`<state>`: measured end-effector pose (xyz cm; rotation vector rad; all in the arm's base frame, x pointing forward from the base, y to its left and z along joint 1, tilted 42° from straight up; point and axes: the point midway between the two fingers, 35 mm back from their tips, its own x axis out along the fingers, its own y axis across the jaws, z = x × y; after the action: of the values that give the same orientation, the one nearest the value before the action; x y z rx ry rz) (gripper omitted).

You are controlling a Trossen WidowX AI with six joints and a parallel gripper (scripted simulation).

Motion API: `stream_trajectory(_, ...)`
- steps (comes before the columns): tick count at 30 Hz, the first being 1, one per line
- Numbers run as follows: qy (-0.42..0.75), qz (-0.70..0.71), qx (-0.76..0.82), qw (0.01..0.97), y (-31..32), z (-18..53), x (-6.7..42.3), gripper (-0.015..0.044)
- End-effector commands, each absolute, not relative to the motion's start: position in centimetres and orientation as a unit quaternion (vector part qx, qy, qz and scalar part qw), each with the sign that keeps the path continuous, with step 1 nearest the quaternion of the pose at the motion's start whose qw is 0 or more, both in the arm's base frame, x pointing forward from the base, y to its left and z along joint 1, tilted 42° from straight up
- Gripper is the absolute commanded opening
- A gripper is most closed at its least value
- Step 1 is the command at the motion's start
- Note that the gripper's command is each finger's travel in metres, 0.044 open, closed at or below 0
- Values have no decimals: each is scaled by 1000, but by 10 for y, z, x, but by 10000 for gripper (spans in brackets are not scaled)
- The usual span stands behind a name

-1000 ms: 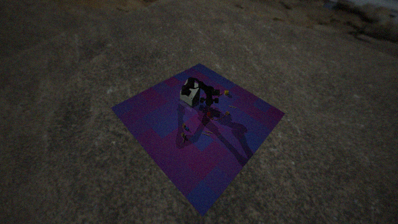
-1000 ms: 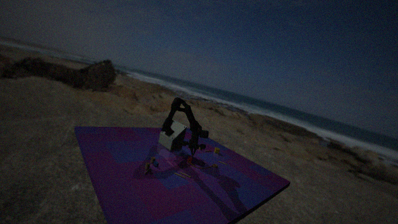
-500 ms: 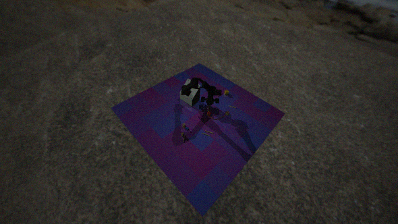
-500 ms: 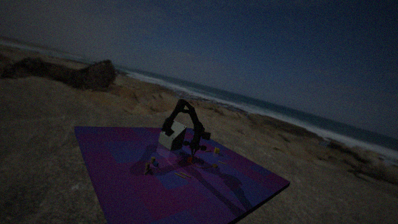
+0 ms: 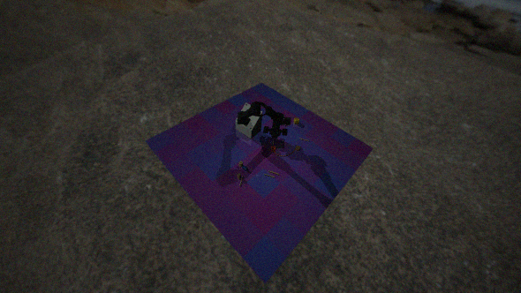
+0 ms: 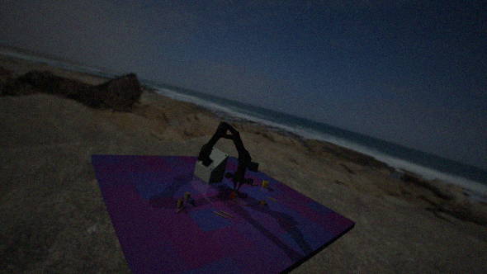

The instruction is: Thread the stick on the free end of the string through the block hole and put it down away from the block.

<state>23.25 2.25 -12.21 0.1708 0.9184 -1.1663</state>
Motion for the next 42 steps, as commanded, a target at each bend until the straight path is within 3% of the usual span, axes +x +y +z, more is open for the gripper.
stream_trajectory(1,419,-531,76,733,22,-122,232,158)
stream_trajectory(3,419,-530,77,733,29,-115,233,210)
stream_trajectory(8,419,-529,79,733,75,-64,231,210)
stream_trajectory(14,419,-529,79,733,77,-62,231,210)
stream_trajectory(23,418,-525,79,737,88,-51,232,440)
stream_trajectory(42,418,-525,75,738,92,-47,231,440)
